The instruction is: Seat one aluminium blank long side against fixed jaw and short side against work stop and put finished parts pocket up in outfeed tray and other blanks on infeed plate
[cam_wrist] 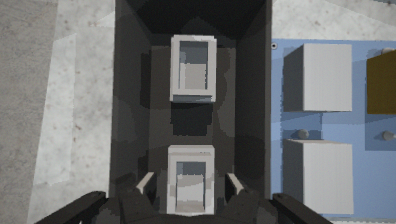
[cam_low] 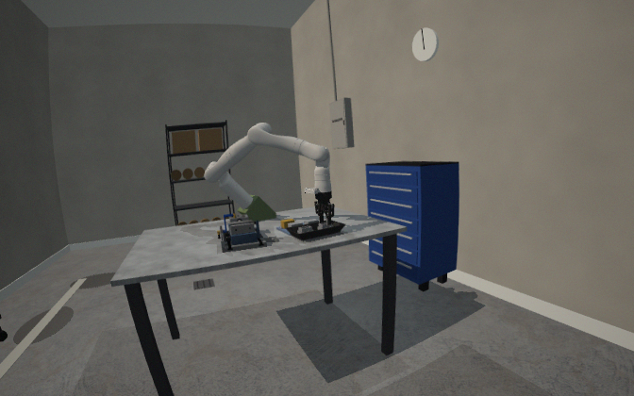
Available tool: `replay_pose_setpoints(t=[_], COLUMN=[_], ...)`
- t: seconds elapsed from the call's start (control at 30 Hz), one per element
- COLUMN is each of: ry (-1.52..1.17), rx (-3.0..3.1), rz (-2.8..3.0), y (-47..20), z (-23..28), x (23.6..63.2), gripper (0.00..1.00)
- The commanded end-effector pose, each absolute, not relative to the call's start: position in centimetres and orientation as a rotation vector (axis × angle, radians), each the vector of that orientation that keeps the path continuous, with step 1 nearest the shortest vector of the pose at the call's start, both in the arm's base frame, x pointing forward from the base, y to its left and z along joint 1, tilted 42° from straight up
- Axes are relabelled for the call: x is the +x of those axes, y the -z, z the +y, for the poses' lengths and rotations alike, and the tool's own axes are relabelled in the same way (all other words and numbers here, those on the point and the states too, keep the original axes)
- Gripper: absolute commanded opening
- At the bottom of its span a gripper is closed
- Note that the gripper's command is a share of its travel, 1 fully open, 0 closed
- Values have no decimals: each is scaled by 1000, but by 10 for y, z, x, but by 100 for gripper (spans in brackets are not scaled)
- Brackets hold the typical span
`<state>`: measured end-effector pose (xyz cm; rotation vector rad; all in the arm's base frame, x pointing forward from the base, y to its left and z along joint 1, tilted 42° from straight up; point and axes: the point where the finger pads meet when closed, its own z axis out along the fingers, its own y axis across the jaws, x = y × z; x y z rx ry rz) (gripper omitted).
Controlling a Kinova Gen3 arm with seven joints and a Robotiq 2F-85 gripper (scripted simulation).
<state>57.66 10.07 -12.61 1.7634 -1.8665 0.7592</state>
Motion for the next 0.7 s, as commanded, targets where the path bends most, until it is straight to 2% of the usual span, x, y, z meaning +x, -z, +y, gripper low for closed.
replay_pose_setpoints(t=[0.0, 0.67], ry=[-760, -760], rx=[1766, 1766], rz=[-1867, -1867], y=[125, 124], z=[102, 103], x=[577, 577], gripper=[67, 67])
